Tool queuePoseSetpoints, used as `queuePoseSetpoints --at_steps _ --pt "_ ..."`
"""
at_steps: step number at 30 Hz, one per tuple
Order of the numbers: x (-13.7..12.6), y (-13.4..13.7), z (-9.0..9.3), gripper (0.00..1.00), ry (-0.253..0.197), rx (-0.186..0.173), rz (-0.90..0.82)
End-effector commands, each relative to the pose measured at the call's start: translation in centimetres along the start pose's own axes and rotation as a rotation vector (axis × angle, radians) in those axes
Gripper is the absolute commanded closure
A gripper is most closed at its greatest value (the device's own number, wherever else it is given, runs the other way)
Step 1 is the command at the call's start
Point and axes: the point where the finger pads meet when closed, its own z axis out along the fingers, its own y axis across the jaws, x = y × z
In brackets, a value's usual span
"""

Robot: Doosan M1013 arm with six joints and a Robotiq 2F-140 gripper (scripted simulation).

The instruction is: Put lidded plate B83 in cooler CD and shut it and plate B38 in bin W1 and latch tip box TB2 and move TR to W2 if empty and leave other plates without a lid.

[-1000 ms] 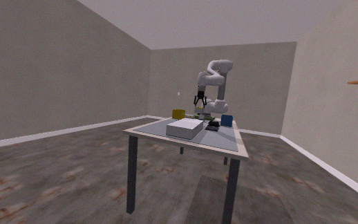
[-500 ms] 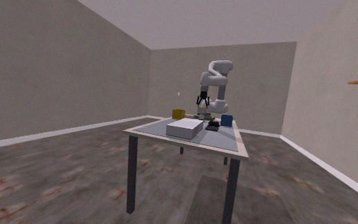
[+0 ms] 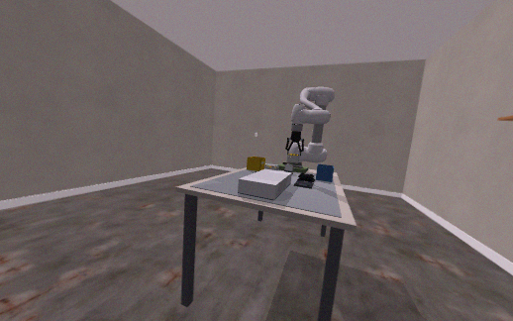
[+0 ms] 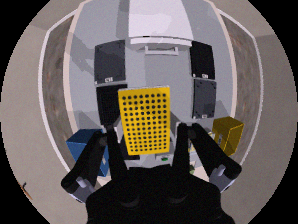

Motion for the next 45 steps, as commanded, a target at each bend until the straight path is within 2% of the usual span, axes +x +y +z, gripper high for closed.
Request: queuePoseSetpoints --at_steps 1,45 --pt "-0.5 -0.7 0.0 1.00 0.000 0.000 0.000" --pt "-6.6 -9.4 0.0 1.00 0.000 0.000 0.000"
